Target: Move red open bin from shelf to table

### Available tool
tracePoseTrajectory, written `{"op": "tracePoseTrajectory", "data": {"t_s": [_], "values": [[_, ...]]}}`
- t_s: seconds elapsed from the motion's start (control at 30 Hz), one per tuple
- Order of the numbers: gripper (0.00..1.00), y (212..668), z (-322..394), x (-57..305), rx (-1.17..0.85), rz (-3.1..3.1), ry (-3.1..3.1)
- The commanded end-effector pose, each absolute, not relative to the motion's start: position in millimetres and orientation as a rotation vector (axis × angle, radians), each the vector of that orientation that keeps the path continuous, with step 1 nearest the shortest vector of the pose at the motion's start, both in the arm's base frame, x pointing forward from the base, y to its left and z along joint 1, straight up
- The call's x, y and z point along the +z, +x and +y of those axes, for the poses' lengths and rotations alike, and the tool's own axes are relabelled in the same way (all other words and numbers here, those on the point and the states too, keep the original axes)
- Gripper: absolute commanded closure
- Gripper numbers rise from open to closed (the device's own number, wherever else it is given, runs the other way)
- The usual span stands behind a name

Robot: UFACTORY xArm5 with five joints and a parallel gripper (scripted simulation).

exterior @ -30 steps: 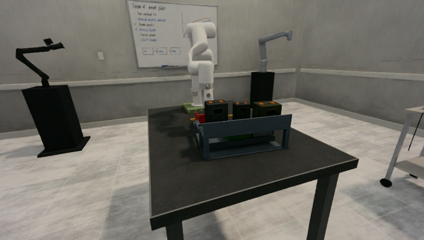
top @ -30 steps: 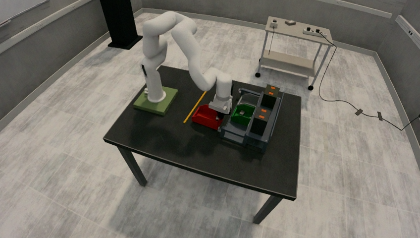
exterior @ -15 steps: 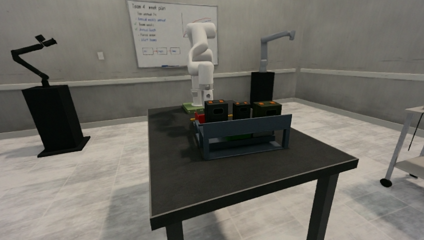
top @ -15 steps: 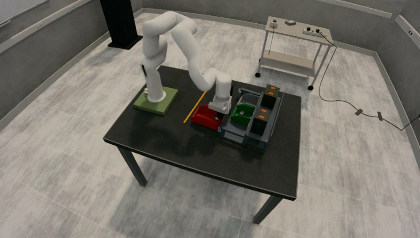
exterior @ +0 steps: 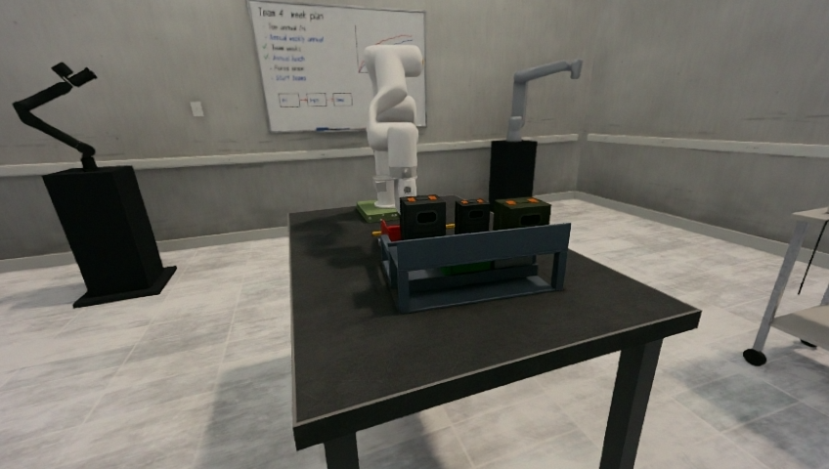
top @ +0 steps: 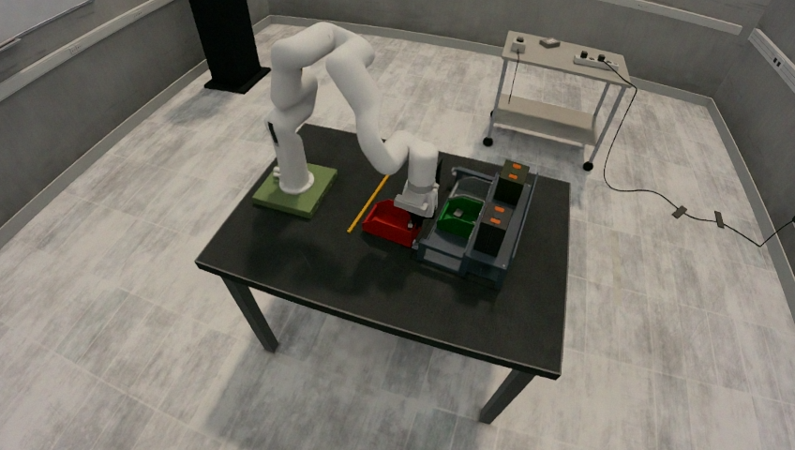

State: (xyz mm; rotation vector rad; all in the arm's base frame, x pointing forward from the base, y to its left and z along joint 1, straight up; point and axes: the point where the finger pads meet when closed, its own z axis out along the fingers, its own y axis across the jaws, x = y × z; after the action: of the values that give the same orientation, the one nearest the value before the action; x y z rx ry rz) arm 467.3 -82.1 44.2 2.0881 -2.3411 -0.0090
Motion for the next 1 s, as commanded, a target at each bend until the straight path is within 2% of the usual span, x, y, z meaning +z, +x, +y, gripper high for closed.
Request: {"op": "tracePoseTrajectory", "data": {"t_s": [0.0, 0.83, 0.87, 0.97], "values": [[1.0, 468.9, -82.4, 43.9, -0.003, -2.343, 2.09], [1.0, 468.9, -82.4, 41.7, -0.003, -2.343, 2.09], [0.66, 468.9, -82.4, 41.7, -0.003, -2.343, 2.09], [0.66, 468.9, -82.4, 41.7, -0.003, -2.343, 2.09]]}}
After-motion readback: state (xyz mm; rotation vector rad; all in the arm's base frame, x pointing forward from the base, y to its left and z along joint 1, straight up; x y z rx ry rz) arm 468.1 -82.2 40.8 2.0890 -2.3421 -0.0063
